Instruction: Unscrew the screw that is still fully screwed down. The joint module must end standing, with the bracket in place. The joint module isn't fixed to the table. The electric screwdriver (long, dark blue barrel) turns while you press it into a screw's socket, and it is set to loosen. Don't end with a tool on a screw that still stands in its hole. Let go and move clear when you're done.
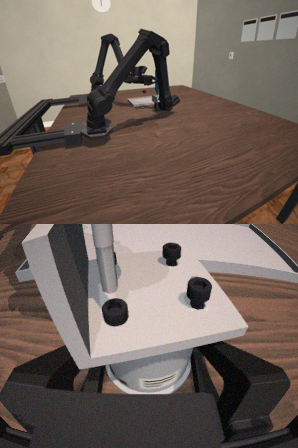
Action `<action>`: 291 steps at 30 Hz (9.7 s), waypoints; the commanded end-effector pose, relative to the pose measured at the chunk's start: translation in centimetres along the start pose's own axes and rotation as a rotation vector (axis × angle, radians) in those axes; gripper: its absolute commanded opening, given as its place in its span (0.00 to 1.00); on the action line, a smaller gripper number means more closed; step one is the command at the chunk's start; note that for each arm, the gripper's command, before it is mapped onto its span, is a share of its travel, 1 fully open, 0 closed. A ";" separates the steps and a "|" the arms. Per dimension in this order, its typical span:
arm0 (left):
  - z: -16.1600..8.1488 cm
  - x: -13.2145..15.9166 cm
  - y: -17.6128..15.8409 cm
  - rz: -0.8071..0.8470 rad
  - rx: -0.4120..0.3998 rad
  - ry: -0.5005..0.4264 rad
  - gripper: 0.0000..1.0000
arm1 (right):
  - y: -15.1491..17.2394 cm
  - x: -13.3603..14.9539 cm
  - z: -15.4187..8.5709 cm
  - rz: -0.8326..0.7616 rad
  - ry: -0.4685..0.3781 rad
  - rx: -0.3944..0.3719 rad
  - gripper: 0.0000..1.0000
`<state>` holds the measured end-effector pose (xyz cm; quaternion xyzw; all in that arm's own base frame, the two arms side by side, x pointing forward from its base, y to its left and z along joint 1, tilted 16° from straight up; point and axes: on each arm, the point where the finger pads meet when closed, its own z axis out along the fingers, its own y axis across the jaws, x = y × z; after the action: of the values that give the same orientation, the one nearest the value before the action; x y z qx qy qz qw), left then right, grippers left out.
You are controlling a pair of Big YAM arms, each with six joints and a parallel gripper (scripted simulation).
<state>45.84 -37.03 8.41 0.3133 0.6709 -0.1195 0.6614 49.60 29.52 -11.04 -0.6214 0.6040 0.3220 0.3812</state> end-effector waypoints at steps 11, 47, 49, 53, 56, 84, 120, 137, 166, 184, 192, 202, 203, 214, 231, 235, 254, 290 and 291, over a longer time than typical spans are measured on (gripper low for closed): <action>1.1 -4.5 0.9 0.005 -0.020 -0.108 0.42 | -1.1 -0.9 0.0 -0.023 -0.009 0.014 0.59; 1.0 -2.9 0.8 0.006 -0.019 -0.090 0.42 | -1.1 -0.9 0.0 -0.023 -0.009 0.014 0.59; 0.9 -2.3 0.8 0.007 -0.018 -0.080 0.42 | -1.1 -0.9 0.0 -0.023 -0.009 0.014 0.59; 0.8 -2.2 0.7 0.007 -0.017 -0.078 0.42 | -1.1 -0.9 0.0 -0.023 -0.009 0.014 0.59; 0.7 -2.0 0.7 0.008 -0.016 -0.076 0.42 | -1.1 -0.9 0.0 -0.023 -0.009 0.014 0.59; 0.5 -1.2 0.6 0.008 -0.015 -0.068 0.42 | -1.1 -0.9 0.0 -0.023 -0.009 0.014 0.59; 0.4 -0.7 0.7 0.008 -0.015 -0.066 0.42 | -1.1 -0.9 0.0 -0.023 -0.009 0.014 0.59; 0.4 -0.6 0.7 0.008 -0.016 -0.065 0.42 | -1.1 -0.9 0.0 -0.023 -0.009 0.014 0.59; 0.5 -0.4 0.3 -0.001 -0.009 -0.056 0.42 | -1.1 -0.9 0.0 -0.023 -0.009 0.014 0.59; 0.4 0.1 0.7 0.009 -0.016 -0.058 0.42 | -1.1 -0.9 0.0 -0.023 -0.009 0.014 0.59; 0.4 -0.7 0.8 0.008 -0.019 -0.073 0.42 | -1.1 -0.9 0.0 -0.023 -0.009 0.014 0.59; 0.5 -0.4 0.8 0.008 -0.018 -0.067 0.42 | -1.1 -0.9 0.0 -0.023 -0.009 0.014 0.59; 0.6 -0.2 0.8 0.009 -0.018 -0.064 0.42 | -1.1 -0.9 0.0 -0.023 -0.009 0.014 0.59; 0.6 0.2 0.3 0.000 -0.009 -0.049 0.42 | -1.1 -0.9 0.0 -0.023 -0.009 0.014 0.59; 0.6 0.2 0.3 0.000 -0.009 -0.050 0.42 | -1.1 -0.9 0.0 -0.023 -0.009 0.014 0.59; 0.9 0.9 0.5 0.011 -0.015 -0.043 0.42 | -1.1 -0.9 0.0 -0.023 -0.009 0.014 0.59; 0.8 -0.1 0.5 0.012 -0.013 -0.054 0.42 | -1.1 -0.9 0.0 -0.023 -0.009 0.014 0.59; 0.9 -3.3 0.0 0.011 -0.005 -0.088 0.42 | -1.1 -0.9 0.0 -0.023 -0.009 0.014 0.59; 1.0 -3.3 -0.1 0.011 -0.005 -0.087 0.42 | -1.1 -0.9 0.0 -0.023 -0.009 0.014 0.59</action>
<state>45.83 -36.82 7.85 0.3127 0.6676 -0.1203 0.6649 49.61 29.52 -11.04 -0.6214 0.6041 0.3219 0.3812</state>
